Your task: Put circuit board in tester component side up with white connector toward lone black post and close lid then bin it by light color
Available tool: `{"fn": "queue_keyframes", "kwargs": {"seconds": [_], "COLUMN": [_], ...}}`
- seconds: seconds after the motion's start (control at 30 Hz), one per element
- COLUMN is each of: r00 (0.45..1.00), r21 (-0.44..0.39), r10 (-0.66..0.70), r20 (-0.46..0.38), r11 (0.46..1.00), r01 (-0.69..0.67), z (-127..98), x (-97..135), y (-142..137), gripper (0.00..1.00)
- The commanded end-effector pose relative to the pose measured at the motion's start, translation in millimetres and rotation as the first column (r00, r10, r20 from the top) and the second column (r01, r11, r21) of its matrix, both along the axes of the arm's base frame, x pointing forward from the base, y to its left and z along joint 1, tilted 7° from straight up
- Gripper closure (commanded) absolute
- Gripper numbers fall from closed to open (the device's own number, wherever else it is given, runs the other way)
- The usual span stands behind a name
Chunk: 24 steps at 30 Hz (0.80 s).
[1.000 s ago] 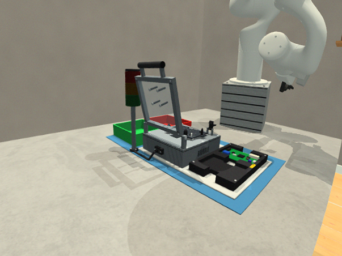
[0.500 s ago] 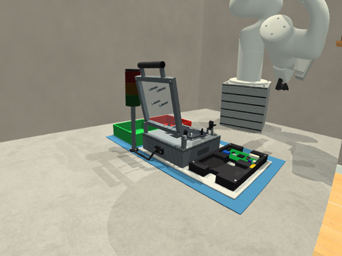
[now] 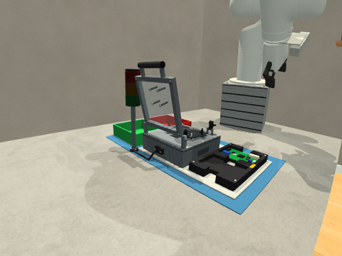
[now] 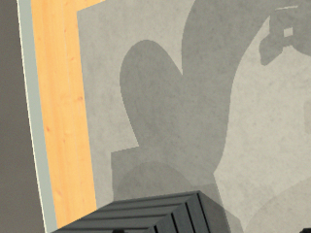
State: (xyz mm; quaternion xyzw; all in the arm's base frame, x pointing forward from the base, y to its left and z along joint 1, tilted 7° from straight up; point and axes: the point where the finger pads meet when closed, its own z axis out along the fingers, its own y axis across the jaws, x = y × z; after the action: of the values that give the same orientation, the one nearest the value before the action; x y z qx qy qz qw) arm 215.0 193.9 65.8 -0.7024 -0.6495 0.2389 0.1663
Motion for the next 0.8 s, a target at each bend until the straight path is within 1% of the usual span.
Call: {"fn": "queue_keyframes", "kwargs": {"seconds": [0.0, 0.2, 0.27, 0.3, 0.4, 0.57, 0.63, 0.77], "r00": [0.986, 0.935, 0.935, 0.899, 0.868, 0.78, 0.76, 0.759], "r21": [0.013, 0.04, 0.04, 0.054, 0.064, 0.09, 0.095, 0.095], "r10": [0.028, 0.041, 0.041, 0.042, 0.041, 0.031, 0.027, 0.027], "r20": [0.164, 0.352, 0.352, 0.436, 0.495, 0.625, 0.649, 0.65], "r11": [0.999, 0.997, 0.997, 0.996, 0.994, 0.99, 0.989, 0.989], "r01": [-0.031, -0.059, -0.059, -0.073, -0.083, -0.111, -0.117, -0.117], "z": [11.2, 33.7, 33.7, 47.4, 58.9, 90.0, 97.1, 97.4], "x": [46.0, 100.1, 100.1, 125.2, 143.3, 184.0, 191.8, 192.1], "y": [-7.1, -9.4, -9.4, -9.8, -9.9, -9.5, -9.4, -9.4], "gripper": [0.0, 0.0, 0.0, 0.0, 0.0, 0.0, 0.0, 0.0]}}
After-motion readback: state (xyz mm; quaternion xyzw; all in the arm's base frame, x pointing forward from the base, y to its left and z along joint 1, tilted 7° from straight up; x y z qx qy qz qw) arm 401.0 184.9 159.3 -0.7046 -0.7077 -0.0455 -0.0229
